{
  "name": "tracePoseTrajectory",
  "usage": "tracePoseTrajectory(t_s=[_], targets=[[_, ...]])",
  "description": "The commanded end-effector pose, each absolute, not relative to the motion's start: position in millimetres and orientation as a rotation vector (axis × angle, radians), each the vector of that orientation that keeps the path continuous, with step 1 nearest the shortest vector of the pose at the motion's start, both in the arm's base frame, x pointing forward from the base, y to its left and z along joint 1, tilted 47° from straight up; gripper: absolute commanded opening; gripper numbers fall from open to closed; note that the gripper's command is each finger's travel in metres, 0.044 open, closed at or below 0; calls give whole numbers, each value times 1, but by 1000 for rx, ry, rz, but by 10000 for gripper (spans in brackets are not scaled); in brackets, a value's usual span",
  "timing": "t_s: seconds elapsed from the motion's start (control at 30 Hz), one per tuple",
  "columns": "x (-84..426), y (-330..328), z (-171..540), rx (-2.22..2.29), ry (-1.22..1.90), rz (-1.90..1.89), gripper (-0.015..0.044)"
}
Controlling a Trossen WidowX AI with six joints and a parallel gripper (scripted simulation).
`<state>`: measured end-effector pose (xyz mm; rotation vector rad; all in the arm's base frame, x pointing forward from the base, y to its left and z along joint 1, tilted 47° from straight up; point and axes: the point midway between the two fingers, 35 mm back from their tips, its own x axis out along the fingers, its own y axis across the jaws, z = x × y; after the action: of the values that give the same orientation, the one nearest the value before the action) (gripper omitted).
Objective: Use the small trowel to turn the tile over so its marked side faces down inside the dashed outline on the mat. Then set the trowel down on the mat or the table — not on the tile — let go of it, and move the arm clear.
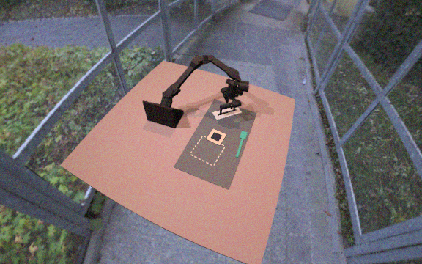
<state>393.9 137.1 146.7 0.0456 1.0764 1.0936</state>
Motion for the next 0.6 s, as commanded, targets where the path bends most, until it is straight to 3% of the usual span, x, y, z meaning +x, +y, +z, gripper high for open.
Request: tracePoseTrajectory(t_s=[0.0, 0.57], targets=[[394, 137, 146, 39, 1074, 1096, 270], [387, 101, 172, 69, 1098, 1074, 270]])
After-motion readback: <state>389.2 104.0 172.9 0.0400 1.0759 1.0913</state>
